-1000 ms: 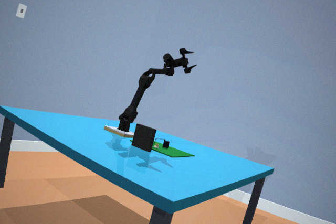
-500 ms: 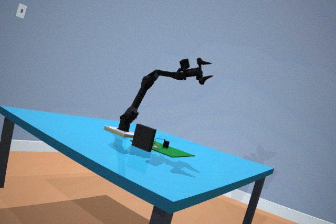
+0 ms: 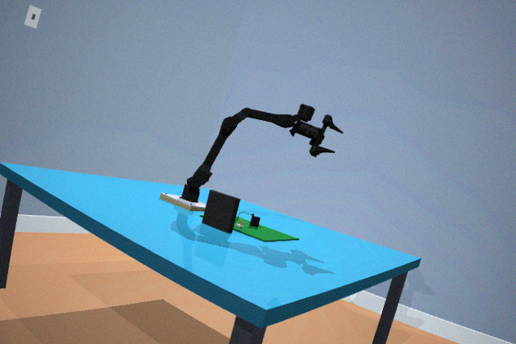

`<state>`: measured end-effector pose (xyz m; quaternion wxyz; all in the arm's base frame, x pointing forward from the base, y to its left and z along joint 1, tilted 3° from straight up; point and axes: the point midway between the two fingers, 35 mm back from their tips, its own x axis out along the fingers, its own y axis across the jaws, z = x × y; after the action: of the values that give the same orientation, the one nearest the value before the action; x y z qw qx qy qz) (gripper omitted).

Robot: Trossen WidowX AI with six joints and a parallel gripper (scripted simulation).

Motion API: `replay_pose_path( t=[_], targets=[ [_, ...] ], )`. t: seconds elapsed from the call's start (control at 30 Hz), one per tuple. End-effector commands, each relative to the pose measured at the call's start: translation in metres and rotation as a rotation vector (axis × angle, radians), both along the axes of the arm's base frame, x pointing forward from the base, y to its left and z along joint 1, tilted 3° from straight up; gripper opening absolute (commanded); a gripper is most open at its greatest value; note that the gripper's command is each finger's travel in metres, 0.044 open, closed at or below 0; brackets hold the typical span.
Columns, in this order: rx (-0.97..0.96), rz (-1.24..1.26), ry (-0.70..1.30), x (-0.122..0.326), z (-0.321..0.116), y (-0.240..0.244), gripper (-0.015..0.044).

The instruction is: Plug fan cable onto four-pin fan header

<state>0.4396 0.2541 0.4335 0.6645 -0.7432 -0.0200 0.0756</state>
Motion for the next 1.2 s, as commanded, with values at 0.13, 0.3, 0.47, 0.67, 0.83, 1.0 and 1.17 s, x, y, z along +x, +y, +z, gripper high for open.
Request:
replay_pose_path(
  t=[0.13,0.3,0.47,0.67,0.83,1.0,1.17],
  targets=[
    [0.072,-0.122,0.427,0.022,-0.102,-0.086,0.044],
    [0.173,-0.247,0.681,0.01,-0.152,-0.141,0.044],
    [0.326,-0.429,0.929,-0.021,-0.193,-0.195,0.044],
    [0.554,-0.694,1.244,-0.08,-0.229,-0.246,0.044],
    [0.679,-0.836,1.394,-0.113,-0.239,-0.262,0.044],
    [0.679,-0.836,1.394,-0.113,-0.239,-0.262,0.044],
    [0.679,-0.836,1.394,-0.113,-0.241,-0.262,0.044]
  ],
)
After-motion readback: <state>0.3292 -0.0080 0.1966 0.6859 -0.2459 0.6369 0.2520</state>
